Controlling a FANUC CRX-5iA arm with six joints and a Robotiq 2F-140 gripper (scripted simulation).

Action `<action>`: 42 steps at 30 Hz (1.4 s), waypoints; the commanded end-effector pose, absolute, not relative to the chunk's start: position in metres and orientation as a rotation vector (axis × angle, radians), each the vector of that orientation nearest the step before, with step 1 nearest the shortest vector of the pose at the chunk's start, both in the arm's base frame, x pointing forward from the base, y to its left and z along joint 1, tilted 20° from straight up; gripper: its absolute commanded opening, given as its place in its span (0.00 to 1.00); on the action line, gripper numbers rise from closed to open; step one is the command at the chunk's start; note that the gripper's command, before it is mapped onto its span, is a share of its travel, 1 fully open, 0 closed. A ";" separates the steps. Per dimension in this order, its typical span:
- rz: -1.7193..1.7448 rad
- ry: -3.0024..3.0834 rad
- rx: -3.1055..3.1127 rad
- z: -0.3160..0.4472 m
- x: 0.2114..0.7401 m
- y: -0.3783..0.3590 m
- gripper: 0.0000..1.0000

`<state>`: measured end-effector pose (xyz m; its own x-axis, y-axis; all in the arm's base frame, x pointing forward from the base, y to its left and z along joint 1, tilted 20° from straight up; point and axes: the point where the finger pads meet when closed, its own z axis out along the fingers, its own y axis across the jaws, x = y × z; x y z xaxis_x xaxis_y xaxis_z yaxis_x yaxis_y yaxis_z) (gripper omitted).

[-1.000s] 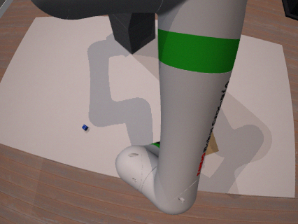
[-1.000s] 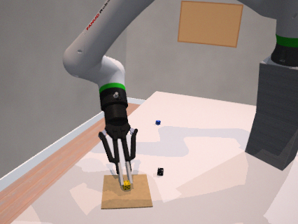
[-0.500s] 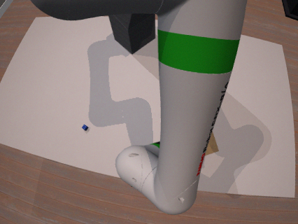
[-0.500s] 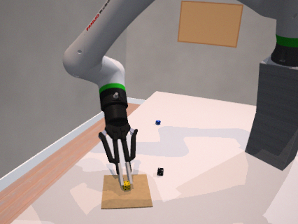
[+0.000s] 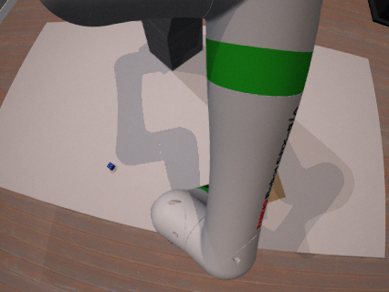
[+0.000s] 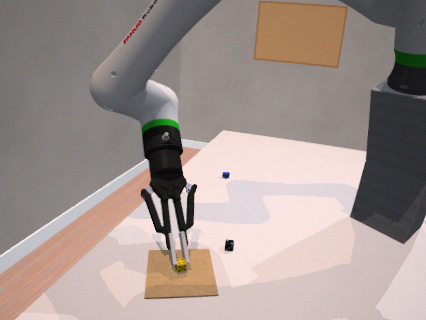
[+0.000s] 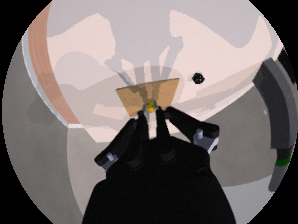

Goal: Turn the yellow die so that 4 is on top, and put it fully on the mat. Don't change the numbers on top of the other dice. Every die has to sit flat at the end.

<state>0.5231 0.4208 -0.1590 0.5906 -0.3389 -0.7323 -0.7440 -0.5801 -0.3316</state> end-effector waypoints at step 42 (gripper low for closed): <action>0.824 0.855 -2.183 -0.164 0.524 0.422 0.18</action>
